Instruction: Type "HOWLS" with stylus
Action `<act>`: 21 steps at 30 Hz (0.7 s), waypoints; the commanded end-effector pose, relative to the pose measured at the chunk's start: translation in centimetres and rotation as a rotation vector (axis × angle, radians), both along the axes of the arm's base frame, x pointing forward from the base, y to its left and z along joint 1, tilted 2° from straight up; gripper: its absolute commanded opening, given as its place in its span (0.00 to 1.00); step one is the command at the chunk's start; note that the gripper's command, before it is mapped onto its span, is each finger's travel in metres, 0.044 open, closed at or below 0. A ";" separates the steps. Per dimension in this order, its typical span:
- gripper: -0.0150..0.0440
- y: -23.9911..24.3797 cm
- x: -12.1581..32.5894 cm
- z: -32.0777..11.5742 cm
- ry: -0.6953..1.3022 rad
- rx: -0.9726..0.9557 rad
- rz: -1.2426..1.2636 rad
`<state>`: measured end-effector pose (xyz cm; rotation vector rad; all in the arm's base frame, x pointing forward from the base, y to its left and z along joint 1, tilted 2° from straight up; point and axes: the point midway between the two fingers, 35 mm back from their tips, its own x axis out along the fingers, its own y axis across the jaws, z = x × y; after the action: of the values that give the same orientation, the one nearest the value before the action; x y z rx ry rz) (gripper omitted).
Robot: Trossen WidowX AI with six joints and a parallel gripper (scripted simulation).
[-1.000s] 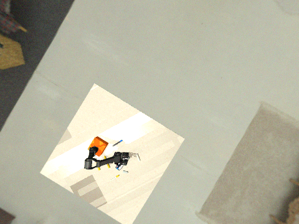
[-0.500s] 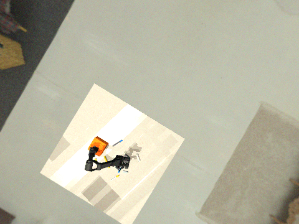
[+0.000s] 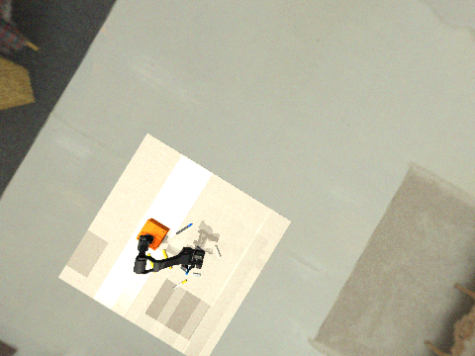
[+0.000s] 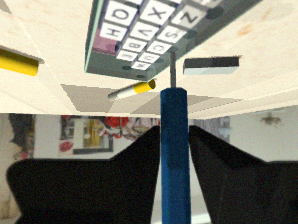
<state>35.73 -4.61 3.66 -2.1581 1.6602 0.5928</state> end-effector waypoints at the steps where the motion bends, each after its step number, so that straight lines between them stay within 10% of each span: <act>1: 0.39 0.0 0.0 -0.3 0.004 -0.004 0.002; 21: 0.39 0.0 0.0 -1.3 0.004 -0.004 0.002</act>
<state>35.75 -4.58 2.50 -2.1591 1.6603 0.5942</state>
